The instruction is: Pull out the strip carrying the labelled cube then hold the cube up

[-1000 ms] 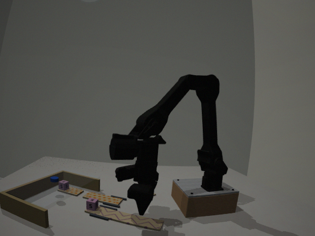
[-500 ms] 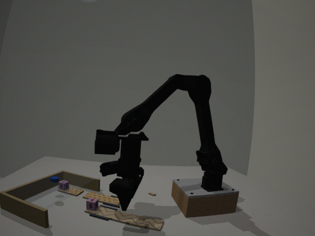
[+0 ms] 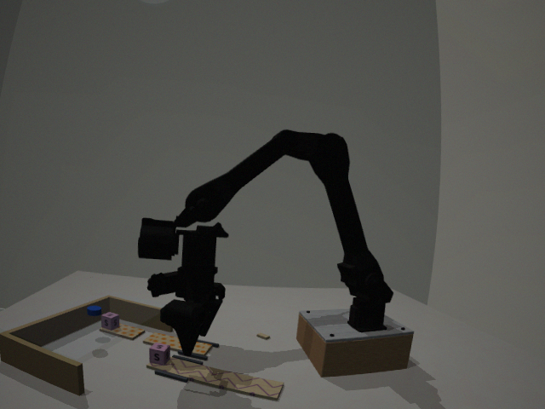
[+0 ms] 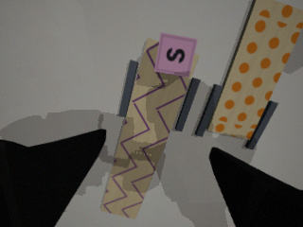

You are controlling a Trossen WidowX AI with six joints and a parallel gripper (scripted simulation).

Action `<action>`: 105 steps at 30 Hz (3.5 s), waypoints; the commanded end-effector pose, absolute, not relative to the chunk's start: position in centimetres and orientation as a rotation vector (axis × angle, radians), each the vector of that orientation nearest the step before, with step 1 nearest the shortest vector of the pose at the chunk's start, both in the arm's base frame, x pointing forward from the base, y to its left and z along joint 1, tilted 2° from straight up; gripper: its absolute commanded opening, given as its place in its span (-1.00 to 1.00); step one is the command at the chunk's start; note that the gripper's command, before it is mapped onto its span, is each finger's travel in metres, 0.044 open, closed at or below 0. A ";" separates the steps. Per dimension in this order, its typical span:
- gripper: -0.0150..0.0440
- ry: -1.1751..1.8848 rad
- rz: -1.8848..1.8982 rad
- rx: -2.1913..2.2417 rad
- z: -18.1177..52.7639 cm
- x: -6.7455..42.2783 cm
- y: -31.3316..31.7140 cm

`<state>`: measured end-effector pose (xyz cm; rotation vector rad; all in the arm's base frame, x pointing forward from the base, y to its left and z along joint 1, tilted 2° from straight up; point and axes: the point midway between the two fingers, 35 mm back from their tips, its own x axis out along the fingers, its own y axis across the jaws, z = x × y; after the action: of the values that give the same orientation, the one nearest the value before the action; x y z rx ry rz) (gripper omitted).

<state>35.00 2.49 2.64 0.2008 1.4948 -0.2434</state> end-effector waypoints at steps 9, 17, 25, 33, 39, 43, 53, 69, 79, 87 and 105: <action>1.00 1.489 -0.235 0.201 3.7 38.9 1.1; 1.00 1.486 -0.235 0.201 4.4 41.4 0.4; 0.47 1.486 -0.235 0.201 3.8 41.8 0.3; 0.36 1.486 -0.235 0.201 2.5 41.9 0.3; 0.36 1.486 -0.235 0.201 1.5 42.0 0.2; 0.36 1.486 -0.235 0.201 0.9 42.0 0.2; 0.36 1.486 -0.235 0.201 -0.8 42.1 0.2; -0.04 1.481 -0.243 0.201 -0.8 42.2 0.1; -0.49 1.478 -0.228 0.198 -0.4 42.1 -0.3; -0.49 1.485 -0.232 0.199 1.5 39.0 0.0; -0.49 1.494 -0.236 0.200 2.9 34.0 0.2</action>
<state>35.20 0.12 3.08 0.1929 1.4862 -0.2349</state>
